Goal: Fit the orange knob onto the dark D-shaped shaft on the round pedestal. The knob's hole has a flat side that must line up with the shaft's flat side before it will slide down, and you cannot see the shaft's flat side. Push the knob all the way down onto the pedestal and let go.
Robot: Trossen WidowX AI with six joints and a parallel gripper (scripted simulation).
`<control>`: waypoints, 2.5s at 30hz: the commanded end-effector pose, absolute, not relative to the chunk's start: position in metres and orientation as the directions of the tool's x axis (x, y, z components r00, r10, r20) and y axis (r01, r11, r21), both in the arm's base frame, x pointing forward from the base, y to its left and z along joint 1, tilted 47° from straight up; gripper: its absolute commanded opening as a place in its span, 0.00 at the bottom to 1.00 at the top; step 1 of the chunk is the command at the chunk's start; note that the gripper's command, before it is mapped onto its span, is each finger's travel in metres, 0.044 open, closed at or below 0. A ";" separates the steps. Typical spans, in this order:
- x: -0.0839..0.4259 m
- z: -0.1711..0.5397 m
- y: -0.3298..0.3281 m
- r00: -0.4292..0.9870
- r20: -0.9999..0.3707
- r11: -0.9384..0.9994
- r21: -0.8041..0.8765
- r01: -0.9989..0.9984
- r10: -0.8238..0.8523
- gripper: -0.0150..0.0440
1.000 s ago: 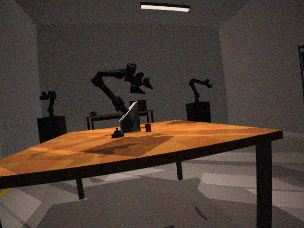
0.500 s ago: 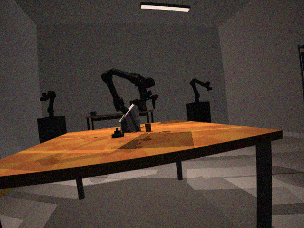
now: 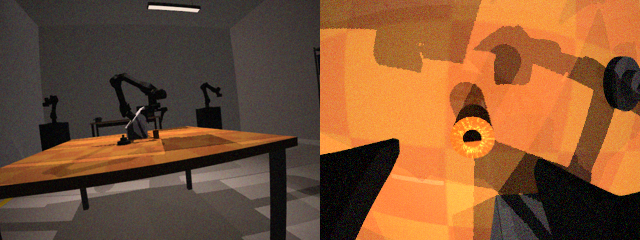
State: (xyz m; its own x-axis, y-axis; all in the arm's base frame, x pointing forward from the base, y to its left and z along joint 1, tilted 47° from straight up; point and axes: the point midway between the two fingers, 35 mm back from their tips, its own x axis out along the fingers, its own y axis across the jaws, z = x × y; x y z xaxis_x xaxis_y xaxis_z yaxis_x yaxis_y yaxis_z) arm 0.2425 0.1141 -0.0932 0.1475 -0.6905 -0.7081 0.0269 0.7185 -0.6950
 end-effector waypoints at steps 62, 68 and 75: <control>0.249 -0.163 0.039 0.138 -0.692 0.701 -0.713 0.021 -0.708 0.73; 0.249 -0.163 0.039 0.138 -0.692 0.701 -0.713 0.021 -0.708 0.50; 0.250 -0.160 0.043 0.138 -0.694 0.702 -0.712 0.021 -0.707 0.32</control>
